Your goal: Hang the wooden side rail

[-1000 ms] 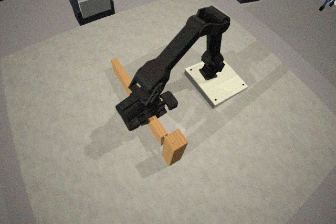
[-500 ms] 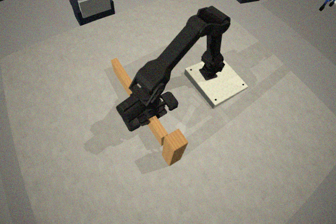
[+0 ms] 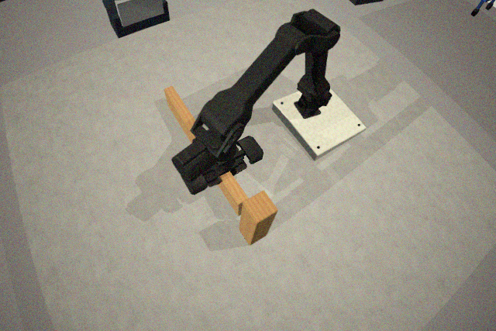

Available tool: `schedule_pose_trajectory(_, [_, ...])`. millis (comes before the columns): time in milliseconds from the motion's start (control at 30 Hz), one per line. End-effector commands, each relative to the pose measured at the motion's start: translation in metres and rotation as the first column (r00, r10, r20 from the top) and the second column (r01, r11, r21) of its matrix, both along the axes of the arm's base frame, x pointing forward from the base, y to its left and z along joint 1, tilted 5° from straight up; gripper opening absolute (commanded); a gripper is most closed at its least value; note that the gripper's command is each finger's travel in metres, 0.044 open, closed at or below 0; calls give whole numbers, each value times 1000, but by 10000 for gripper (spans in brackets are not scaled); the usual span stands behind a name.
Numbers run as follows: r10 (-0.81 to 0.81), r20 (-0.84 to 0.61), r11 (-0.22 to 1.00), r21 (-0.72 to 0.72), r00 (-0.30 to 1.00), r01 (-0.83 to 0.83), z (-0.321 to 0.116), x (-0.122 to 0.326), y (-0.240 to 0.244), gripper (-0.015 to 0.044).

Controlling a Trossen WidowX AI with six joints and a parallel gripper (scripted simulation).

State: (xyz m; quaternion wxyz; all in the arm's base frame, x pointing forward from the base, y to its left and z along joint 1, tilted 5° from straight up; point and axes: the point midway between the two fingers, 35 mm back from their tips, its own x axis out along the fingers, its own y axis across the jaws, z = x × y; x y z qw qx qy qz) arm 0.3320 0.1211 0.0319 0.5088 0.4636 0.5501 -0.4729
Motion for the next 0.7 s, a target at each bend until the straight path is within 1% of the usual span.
schedule_pose_trajectory(0, [-6, 2, 1000, 5, 1000, 6, 2, 1, 2, 0])
schedule_pose_trajectory(667, [-6, 2, 1000, 5, 1000, 6, 2, 0, 4, 0])
